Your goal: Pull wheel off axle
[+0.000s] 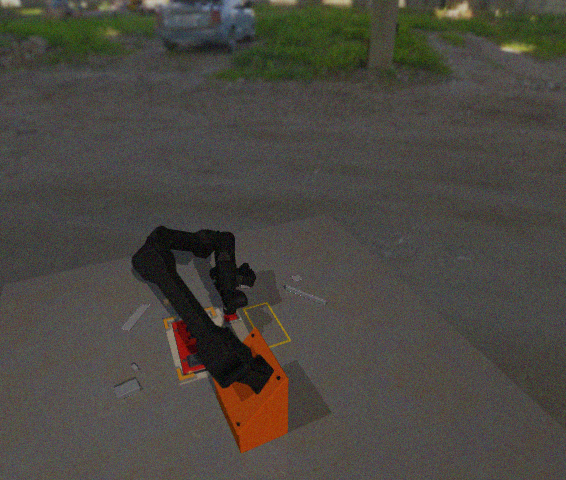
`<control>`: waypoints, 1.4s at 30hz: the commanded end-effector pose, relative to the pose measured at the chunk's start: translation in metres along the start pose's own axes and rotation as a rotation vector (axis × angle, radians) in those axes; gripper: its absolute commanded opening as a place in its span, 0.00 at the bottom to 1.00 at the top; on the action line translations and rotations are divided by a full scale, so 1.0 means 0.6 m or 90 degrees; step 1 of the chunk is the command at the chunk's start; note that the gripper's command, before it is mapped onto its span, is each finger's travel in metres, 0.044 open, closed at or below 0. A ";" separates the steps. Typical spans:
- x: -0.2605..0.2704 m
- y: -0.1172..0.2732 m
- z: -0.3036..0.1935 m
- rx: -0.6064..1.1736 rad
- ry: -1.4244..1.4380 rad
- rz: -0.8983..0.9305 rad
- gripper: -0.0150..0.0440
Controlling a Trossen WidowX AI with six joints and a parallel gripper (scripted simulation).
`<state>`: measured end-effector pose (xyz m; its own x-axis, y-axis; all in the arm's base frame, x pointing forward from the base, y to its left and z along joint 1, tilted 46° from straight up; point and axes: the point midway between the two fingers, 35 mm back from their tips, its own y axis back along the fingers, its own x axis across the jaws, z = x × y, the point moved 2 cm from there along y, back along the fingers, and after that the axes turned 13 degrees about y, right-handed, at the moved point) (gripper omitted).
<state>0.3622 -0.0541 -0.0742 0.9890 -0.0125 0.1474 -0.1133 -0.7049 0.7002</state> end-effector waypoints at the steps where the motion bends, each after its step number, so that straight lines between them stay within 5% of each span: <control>1: 0.001 0.008 0.002 -0.003 0.001 0.004 0.25; 42: 0.001 0.030 0.003 -0.002 -0.001 0.006 0.25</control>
<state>0.3603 -0.0646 -0.0642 0.9890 -0.0201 0.1468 -0.1180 -0.7065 0.6978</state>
